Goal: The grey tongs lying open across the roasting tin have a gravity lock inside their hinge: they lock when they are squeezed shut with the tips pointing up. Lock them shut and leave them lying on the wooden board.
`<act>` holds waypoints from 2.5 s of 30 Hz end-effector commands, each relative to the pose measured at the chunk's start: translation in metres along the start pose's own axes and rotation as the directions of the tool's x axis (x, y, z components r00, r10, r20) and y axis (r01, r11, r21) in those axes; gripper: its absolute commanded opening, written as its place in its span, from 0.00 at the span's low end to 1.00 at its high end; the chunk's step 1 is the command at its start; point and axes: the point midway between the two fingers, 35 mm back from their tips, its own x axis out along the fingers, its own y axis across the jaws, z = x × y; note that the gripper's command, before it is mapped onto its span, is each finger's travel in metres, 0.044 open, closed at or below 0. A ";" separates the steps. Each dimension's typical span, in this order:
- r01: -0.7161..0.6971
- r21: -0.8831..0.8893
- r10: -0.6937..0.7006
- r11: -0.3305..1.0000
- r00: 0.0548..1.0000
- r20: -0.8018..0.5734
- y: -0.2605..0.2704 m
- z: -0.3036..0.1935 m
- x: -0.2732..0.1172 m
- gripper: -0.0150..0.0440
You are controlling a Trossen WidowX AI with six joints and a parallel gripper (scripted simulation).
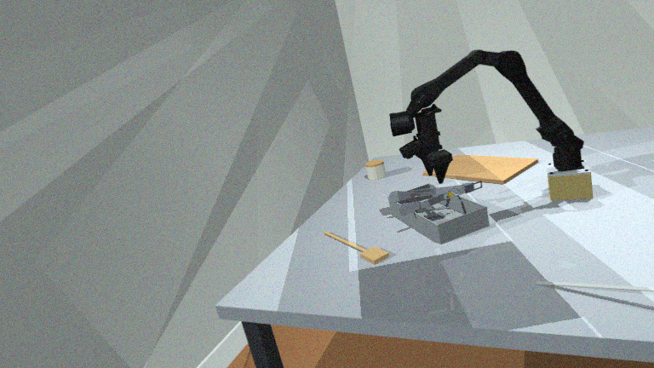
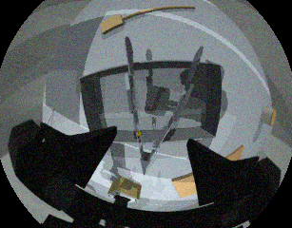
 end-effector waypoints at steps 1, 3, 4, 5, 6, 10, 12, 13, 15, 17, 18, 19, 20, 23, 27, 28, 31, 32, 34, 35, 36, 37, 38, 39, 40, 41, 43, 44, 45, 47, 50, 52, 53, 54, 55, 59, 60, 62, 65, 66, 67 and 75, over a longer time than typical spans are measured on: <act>-0.004 -0.006 0.004 1.000 1.000 -0.004 0.000 0.000 0.008 1.00; -0.004 -0.006 0.004 1.000 1.000 -0.004 0.000 0.000 0.011 1.00; -0.004 -0.006 0.004 1.000 1.000 -0.004 0.000 0.000 0.013 1.00; -0.004 -0.006 0.004 1.000 1.000 -0.004 0.000 0.000 0.015 1.00; -0.004 -0.006 0.004 1.000 1.000 -0.004 0.000 0.000 0.016 1.00; -0.004 -0.006 0.004 1.000 1.000 -0.004 0.000 0.001 0.023 1.00; -0.004 -0.006 0.004 1.000 1.000 -0.004 0.000 0.001 0.026 1.00; -0.004 -0.006 0.004 1.000 1.000 -0.004 0.000 0.001 0.028 1.00; -0.004 -0.006 0.004 1.000 1.000 -0.004 0.001 0.001 0.031 1.00; -0.004 -0.006 0.004 1.000 1.000 -0.004 0.001 0.001 0.034 1.00; -0.004 -0.006 0.004 1.000 1.000 -0.004 0.001 0.001 0.036 1.00; -0.004 -0.006 0.004 1.000 1.000 -0.004 0.001 0.001 0.038 1.00; -0.004 -0.006 0.004 1.000 1.000 -0.004 0.001 0.001 0.039 1.00; -0.004 -0.006 0.004 1.000 1.000 -0.004 0.001 0.001 0.044 1.00; -0.004 -0.006 0.004 1.000 1.000 -0.004 0.001 0.001 0.051 1.00; -0.004 -0.006 0.004 1.000 1.000 -0.004 0.001 0.001 0.053 1.00; -0.004 -0.006 0.004 1.000 1.000 -0.004 0.001 0.000 0.058 1.00; -0.004 -0.006 0.004 1.000 1.000 -0.004 0.001 0.000 0.059 1.00; -0.004 -0.006 0.004 1.000 1.000 -0.004 0.001 0.000 0.063 1.00; -0.004 -0.006 0.004 1.000 1.000 -0.004 0.001 0.000 0.064 1.00; -0.004 -0.006 0.004 1.000 1.000 -0.004 0.001 0.000 0.066 1.00; -0.004 -0.006 0.004 1.000 1.000 -0.004 0.001 -0.001 0.068 1.00; -0.004 -0.006 0.004 1.000 1.000 -0.004 0.001 -0.001 0.069 1.00; -0.004 -0.006 0.004 1.000 1.000 -0.004 0.001 -0.001 0.071 1.00; -0.004 -0.006 0.004 1.000 1.000 -0.004 0.001 -0.001 0.073 1.00; -0.004 -0.006 0.004 1.000 1.000 -0.005 0.001 -0.001 0.074 1.00; -0.004 -0.006 0.004 1.000 1.000 -0.005 0.001 -0.002 0.078 1.00; -0.004 -0.006 0.004 1.000 1.000 -0.005 0.001 -0.002 0.079 1.00; -0.004 -0.006 0.004 1.000 1.000 -0.005 0.001 -0.002 0.081 1.00; -0.004 -0.006 0.004 1.000 1.000 -0.005 0.002 -0.003 0.084 1.00; -0.004 -0.006 0.004 1.000 1.000 -0.005 0.002 -0.003 0.089 1.00; -0.004 -0.006 0.004 1.000 1.000 -0.005 0.002 -0.004 0.092 1.00; -0.004 -0.006 0.004 1.000 1.000 -0.005 0.002 -0.004 0.093 1.00; -0.004 -0.006 0.004 1.000 1.000 -0.005 0.002 -0.004 0.093 1.00; -0.004 -0.006 0.004 1.000 1.000 -0.005 0.002 -0.004 0.093 1.00; -0.001 0.000 0.001 1.000 1.000 -0.004 0.001 -0.003 0.089 0.82; -0.001 0.000 0.001 1.000 1.000 -0.004 0.001 -0.003 0.089 0.81; -0.001 0.000 0.001 1.000 1.000 -0.004 0.001 -0.003 0.089 0.79; -0.001 0.000 0.001 1.000 1.000 -0.004 0.001 -0.003 0.089 0.75; -0.001 0.000 0.001 1.000 1.000 -0.004 0.001 -0.003 0.089 0.74; -0.001 0.000 0.001 1.000 1.000 -0.004 0.001 -0.003 0.089 0.73; -0.001 0.000 0.001 1.000 1.000 -0.004 0.001 -0.003 0.089 0.64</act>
